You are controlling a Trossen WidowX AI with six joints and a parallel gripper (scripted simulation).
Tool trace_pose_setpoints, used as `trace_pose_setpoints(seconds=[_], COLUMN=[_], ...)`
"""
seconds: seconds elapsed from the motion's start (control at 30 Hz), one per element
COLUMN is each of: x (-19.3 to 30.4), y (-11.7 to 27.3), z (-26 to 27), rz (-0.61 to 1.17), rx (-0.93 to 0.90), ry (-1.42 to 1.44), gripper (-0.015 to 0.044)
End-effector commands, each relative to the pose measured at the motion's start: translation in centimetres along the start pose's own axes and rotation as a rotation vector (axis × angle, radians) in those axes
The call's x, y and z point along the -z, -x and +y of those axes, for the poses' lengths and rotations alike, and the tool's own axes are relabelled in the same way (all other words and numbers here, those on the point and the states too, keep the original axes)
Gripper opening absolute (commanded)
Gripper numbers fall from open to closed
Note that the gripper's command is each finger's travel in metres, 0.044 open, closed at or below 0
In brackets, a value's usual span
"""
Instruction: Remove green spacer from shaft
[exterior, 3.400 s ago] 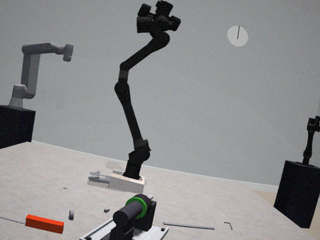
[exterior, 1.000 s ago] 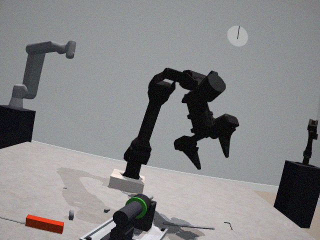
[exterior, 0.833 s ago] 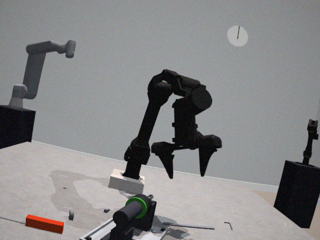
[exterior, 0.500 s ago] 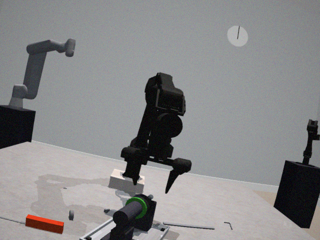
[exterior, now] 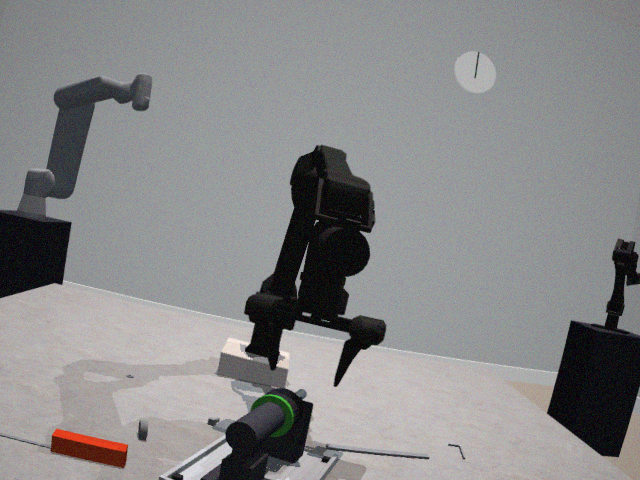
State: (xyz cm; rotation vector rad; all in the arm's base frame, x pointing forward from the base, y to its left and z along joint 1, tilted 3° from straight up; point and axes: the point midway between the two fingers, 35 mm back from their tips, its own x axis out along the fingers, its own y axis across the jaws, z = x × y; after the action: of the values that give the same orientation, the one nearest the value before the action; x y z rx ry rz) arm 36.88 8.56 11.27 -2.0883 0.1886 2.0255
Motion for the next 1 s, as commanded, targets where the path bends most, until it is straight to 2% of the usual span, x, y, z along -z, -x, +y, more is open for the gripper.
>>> trace_pose_setpoints(seconds=[0.0,0.63,0.87,0.97], x=[-0.1,-0.1,-1.1,-0.9], y=[-0.1,-0.1,-2.2,-3.0], z=[0.1,0.0,-2.4,-2.5], rz=[-0.003,0.000,0.112,0.218], rx=[-0.005,-0.006,-0.023,-0.037], ry=[0.007,0.009,0.073,0.093], gripper=[0.0440,0.0440,0.0440,0.0440])
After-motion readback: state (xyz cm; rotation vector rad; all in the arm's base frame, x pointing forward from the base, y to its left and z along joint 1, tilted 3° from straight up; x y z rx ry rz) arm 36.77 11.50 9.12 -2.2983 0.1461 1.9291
